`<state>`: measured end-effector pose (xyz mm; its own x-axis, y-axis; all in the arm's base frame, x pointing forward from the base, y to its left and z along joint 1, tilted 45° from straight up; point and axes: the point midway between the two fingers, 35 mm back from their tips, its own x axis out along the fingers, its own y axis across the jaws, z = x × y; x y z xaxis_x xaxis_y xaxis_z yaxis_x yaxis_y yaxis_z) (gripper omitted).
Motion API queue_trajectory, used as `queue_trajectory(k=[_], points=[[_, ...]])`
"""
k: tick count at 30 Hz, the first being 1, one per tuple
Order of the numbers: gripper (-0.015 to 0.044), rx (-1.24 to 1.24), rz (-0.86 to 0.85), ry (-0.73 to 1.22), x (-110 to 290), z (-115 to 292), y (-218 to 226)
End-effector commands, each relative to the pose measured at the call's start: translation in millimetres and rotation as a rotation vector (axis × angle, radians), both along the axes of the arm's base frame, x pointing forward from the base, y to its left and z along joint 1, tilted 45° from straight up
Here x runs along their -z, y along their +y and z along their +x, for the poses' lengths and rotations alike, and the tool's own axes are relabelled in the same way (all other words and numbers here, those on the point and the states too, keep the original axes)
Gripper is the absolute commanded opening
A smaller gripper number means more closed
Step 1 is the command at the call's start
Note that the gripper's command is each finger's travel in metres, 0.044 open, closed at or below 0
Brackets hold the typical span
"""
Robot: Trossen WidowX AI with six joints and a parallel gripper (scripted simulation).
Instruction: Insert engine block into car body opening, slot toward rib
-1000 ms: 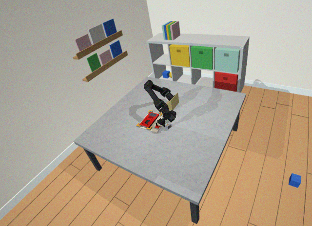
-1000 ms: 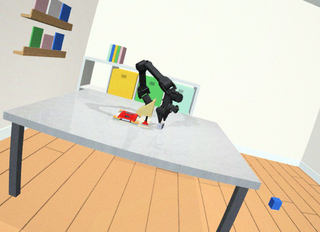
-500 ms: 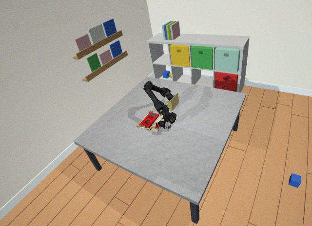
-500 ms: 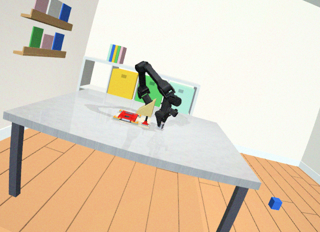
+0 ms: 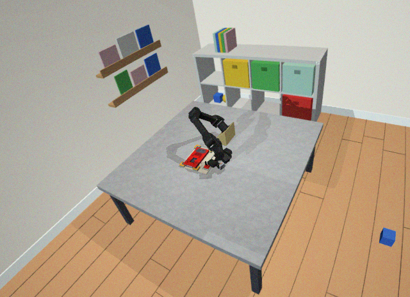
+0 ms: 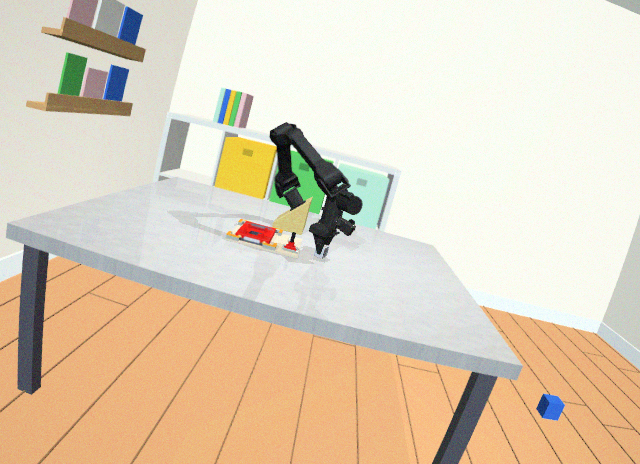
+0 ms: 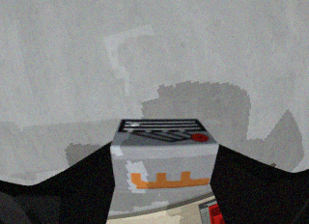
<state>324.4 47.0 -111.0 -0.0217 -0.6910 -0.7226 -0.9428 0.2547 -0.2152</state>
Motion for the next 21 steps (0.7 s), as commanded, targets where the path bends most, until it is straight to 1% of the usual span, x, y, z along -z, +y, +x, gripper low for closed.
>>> queue_trajectory(k=[1,2,9,21], points=[[0.0197,-0.004,-0.002,0.0,-0.1,0.3,-0.2],[0.019,-0.004,-0.002,0.0,-0.1,0.3,-0.2],[0.0006,-0.004,0.0,0.0,-8.7,3.0,10.0],[0.0,-0.005,0.004,0.0,-33.7,7.2,37.0]])
